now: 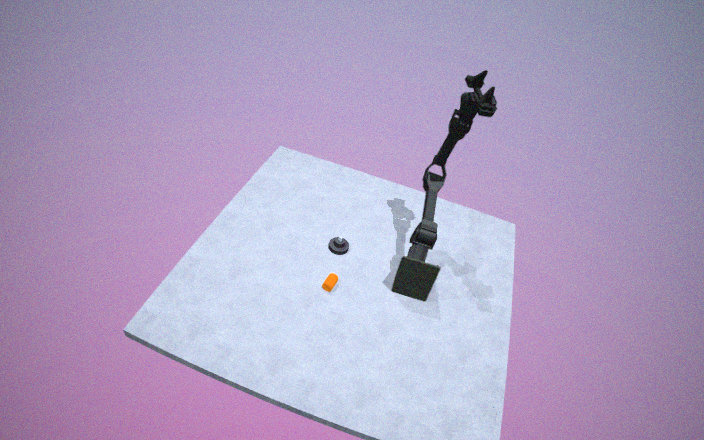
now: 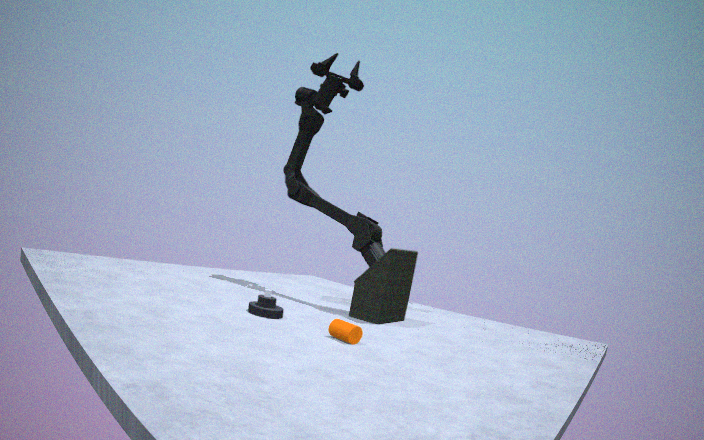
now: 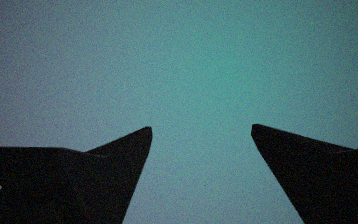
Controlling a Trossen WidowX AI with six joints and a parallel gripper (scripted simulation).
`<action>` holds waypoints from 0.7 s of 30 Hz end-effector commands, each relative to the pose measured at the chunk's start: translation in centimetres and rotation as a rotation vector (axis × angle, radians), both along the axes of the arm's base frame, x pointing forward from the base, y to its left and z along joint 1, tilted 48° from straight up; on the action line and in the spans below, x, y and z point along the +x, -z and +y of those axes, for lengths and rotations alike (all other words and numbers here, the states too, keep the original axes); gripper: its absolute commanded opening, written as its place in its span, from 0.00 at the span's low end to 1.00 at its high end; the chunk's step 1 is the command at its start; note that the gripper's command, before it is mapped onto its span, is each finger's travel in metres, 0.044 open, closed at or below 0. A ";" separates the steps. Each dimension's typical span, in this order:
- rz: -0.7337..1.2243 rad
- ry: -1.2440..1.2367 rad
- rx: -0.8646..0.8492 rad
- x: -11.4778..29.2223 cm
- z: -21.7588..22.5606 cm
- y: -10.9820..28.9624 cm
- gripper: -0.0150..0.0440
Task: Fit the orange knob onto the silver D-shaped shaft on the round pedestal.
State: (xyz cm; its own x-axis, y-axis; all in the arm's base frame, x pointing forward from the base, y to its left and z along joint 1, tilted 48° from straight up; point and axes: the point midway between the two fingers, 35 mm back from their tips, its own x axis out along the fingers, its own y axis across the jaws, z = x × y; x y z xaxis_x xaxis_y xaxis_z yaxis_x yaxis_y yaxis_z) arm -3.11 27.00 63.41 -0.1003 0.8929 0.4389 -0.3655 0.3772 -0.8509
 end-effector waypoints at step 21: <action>0.149 0.574 -0.685 18.6 15.3 22.5 1.00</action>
State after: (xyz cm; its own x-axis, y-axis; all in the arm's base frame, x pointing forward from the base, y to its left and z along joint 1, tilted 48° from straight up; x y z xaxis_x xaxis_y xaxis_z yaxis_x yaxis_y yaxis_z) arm 12.52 41.58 44.46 0.3926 0.9088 -0.1411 -0.3648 0.0130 -0.9310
